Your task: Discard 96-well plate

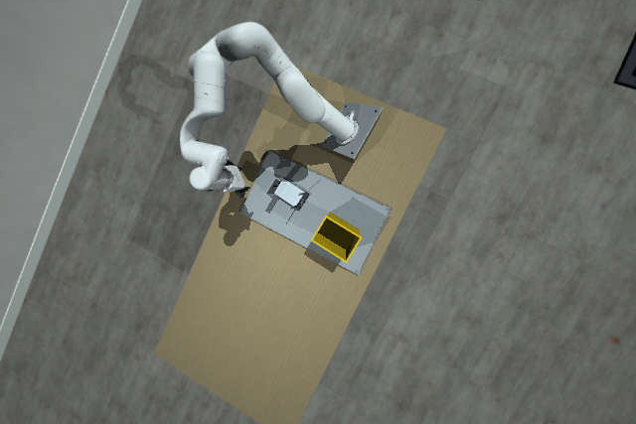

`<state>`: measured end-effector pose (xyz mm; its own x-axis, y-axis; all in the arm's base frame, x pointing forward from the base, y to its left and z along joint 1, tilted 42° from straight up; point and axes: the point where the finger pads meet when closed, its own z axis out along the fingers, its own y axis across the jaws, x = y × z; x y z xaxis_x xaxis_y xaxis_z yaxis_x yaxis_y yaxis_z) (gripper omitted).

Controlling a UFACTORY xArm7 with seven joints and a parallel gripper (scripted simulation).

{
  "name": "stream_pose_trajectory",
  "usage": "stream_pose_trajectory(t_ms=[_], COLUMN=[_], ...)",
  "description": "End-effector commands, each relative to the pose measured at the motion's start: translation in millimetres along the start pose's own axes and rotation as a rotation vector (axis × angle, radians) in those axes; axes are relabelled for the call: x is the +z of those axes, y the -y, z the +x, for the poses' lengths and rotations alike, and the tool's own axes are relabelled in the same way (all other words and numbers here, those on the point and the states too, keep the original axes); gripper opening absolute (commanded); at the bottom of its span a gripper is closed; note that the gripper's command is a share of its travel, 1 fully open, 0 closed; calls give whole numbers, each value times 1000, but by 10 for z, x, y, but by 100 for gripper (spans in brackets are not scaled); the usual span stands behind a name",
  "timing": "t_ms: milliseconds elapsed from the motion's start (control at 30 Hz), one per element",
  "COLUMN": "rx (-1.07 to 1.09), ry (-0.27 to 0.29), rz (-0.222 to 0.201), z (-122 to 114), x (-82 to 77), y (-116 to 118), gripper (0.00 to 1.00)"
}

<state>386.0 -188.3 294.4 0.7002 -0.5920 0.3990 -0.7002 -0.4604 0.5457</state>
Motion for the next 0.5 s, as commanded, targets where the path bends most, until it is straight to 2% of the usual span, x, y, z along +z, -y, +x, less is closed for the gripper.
stream_pose_trajectory(t_ms=[0, 200, 467], rx=[80, 231, 354], ry=[-7, -8, -8], rz=[0, 5, 10], z=[-80, -241, -391], x=[-49, -98, -141], y=[142, 360, 535], gripper=[100, 100, 100])
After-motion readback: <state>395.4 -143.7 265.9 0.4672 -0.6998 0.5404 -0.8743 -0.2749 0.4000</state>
